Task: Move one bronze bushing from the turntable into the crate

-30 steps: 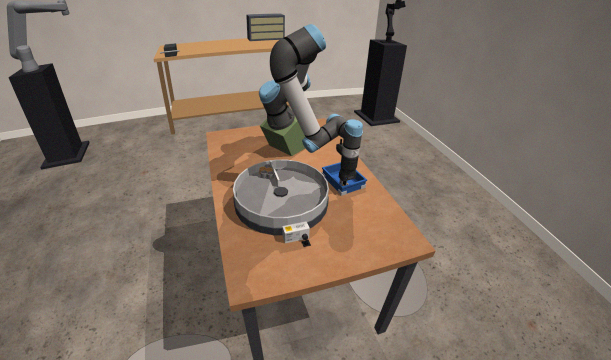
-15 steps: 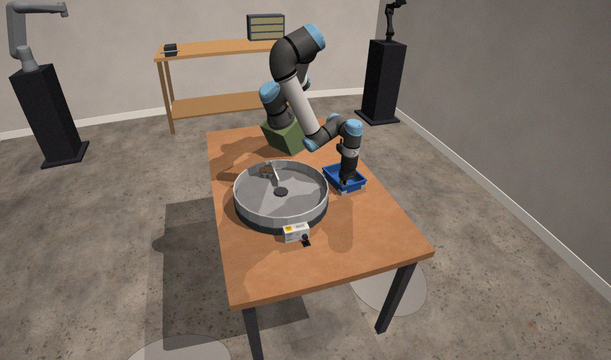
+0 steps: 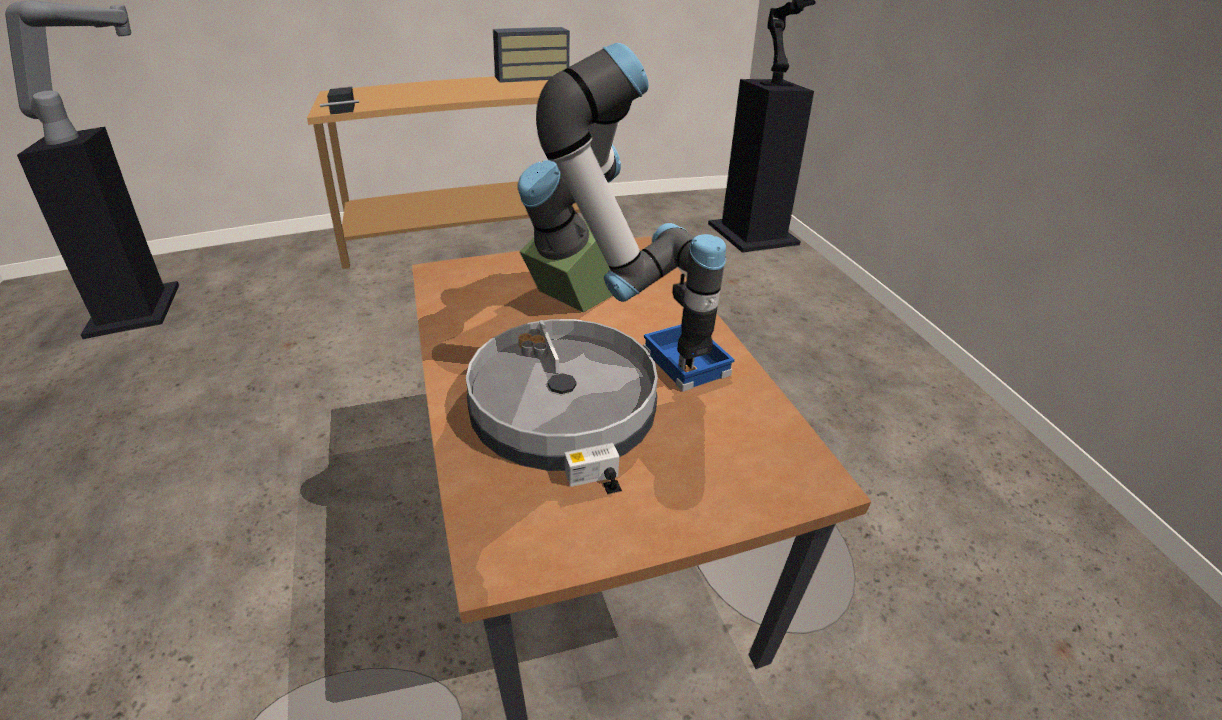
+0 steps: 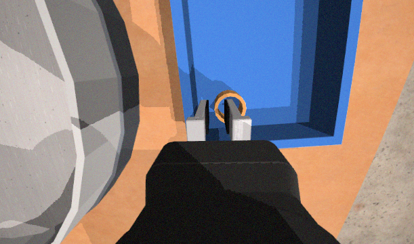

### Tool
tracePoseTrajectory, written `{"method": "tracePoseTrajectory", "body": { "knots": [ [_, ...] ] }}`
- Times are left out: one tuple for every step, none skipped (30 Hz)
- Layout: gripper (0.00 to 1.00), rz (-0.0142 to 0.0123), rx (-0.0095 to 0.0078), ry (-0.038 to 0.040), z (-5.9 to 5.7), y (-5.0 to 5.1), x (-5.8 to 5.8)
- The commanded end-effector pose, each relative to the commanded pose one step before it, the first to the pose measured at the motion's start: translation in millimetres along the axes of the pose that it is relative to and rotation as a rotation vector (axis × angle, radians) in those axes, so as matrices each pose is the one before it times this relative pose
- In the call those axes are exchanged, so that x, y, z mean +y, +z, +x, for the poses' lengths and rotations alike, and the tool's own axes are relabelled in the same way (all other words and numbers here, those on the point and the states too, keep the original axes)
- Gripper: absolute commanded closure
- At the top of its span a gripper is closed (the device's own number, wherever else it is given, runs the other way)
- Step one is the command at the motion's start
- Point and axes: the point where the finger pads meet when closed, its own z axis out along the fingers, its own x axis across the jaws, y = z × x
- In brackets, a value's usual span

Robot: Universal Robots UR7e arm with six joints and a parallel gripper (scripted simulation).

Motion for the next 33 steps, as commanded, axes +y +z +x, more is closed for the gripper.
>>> {"method": "tracePoseTrajectory", "body": {
  "knots": [
    [0.58, -0.00792, 0.00067, -0.00450, 0.35, -54.62, 0.81],
    [0.58, 0.00000, 0.00000, 0.00000, 0.00, 0.00, 0.00],
    [0.58, 0.00000, 0.00000, 0.00000, 0.00, 0.00, 0.00],
    [0.58, 0.00000, 0.00000, 0.00000, 0.00, 0.00, 0.00],
    [0.58, 0.00000, 0.00000, 0.00000, 0.00, 0.00, 0.00],
    [0.58, 0.00000, 0.00000, 0.00000, 0.00, 0.00, 0.00],
    [0.58, 0.00000, 0.00000, 0.00000, 0.00, 0.00, 0.00],
    [0.58, 0.00000, 0.00000, 0.00000, 0.00, 0.00, 0.00],
    [0.58, 0.00000, 0.00000, 0.00000, 0.00, 0.00, 0.00],
    [0.58, 0.00000, 0.00000, 0.00000, 0.00, 0.00, 0.00],
    [0.58, 0.00000, 0.00000, 0.00000, 0.00, 0.00, 0.00],
    [0.58, 0.00000, 0.00000, 0.00000, 0.00, 0.00, 0.00],
    [0.58, -0.00931, 0.00244, 0.00116, -0.25, -8.03, 2.50],
    [0.58, -0.00029, 0.00003, -0.00095, 0.00, -11.90, -0.01],
    [0.58, -0.00029, 0.00003, -0.00095, 0.00, -11.90, -0.01],
    [0.58, -0.00029, 0.00003, -0.00095, 0.00, -11.90, -0.01],
    [0.58, -0.00029, 0.00003, -0.00095, 0.00, -11.90, 0.00],
    [0.58, 0.00000, 0.00000, 0.00000, 0.00, 0.00, 0.00],
    [0.58, 0.00000, 0.00000, 0.00000, 0.00, 0.00, 0.00],
    [0.58, 0.00000, 0.00000, 0.00000, 0.00, 0.00, 0.00],
    [0.58, 0.00000, 0.00000, 0.00000, 0.00, 0.00, 0.00],
    [0.58, 0.00000, 0.00000, 0.00000, 0.00, 0.00, 0.00],
    [0.58, 0.00000, 0.00000, 0.00000, 0.00, 0.00, 0.00],
    [0.58, 0.00000, 0.00000, 0.00000, 0.00, 0.00, 0.00],
    [0.58, 0.00000, 0.00000, 0.00000, 0.00, 0.00, 0.00],
    [0.58, 0.00000, 0.00000, 0.00000, 0.00, 0.00, 0.00],
    [0.58, 0.00000, 0.00000, 0.00000, 0.00, 0.00, 0.00],
    [0.58, 0.00000, 0.00000, 0.00000, 0.00, 0.00, 0.00],
    [0.58, 0.00000, 0.00000, 0.00000, 0.00, 0.00, 0.00],
    [0.58, -0.00480, 0.00217, 0.00056, -0.25, 4.60, -0.11],
    [0.58, 0.00000, 0.00000, 0.00000, 0.00, 0.00, 0.00],
    [0.58, 0.00000, 0.00000, 0.00000, 0.00, 0.00, 0.00],
    [0.58, 0.00000, 0.00000, 0.00000, 0.00, 0.00, 0.00]
  ]
}}
